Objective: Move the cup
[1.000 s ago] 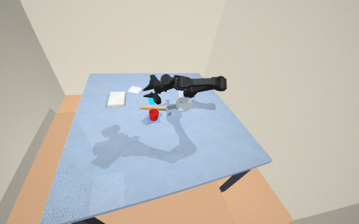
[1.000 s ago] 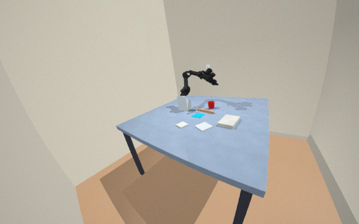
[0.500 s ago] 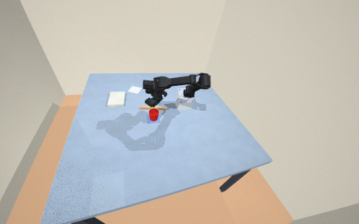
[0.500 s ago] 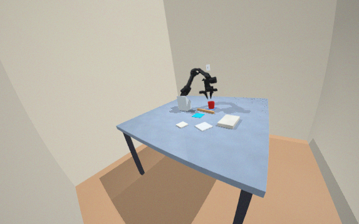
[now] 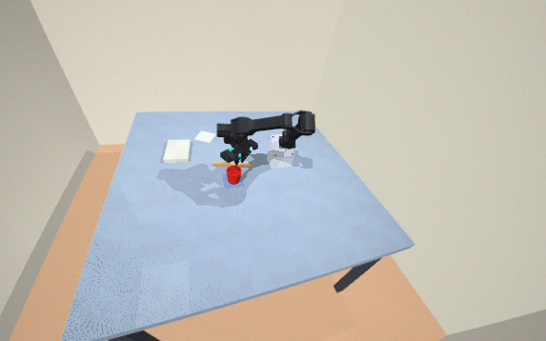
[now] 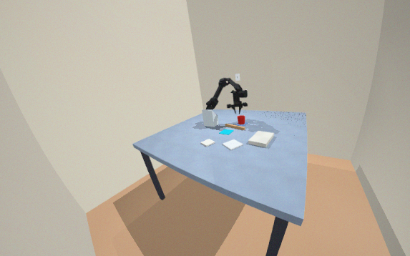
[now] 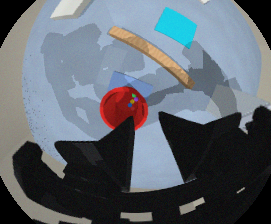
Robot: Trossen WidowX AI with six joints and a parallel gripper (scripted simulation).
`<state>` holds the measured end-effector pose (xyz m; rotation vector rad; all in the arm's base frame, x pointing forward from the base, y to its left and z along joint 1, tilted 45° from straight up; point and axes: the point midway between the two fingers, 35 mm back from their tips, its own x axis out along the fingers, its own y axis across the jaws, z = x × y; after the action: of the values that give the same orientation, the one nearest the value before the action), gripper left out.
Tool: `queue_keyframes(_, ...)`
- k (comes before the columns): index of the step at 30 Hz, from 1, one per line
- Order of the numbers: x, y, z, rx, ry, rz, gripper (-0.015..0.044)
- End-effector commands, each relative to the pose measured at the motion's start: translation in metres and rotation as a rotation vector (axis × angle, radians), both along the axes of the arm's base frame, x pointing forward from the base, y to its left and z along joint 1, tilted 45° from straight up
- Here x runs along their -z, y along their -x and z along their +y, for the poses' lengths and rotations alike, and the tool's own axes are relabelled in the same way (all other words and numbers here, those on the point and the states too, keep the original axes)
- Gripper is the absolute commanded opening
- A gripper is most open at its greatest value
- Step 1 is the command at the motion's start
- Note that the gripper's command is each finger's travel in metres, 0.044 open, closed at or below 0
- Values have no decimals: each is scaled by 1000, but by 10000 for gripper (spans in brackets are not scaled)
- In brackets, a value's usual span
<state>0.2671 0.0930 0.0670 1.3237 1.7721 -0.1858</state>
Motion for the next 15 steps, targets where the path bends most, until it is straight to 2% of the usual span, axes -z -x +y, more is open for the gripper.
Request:
queue_keyframes(1,2,1,2,7,-6,15,148)
queue_keyframes(15,19,0,17,7,-4,15,148)
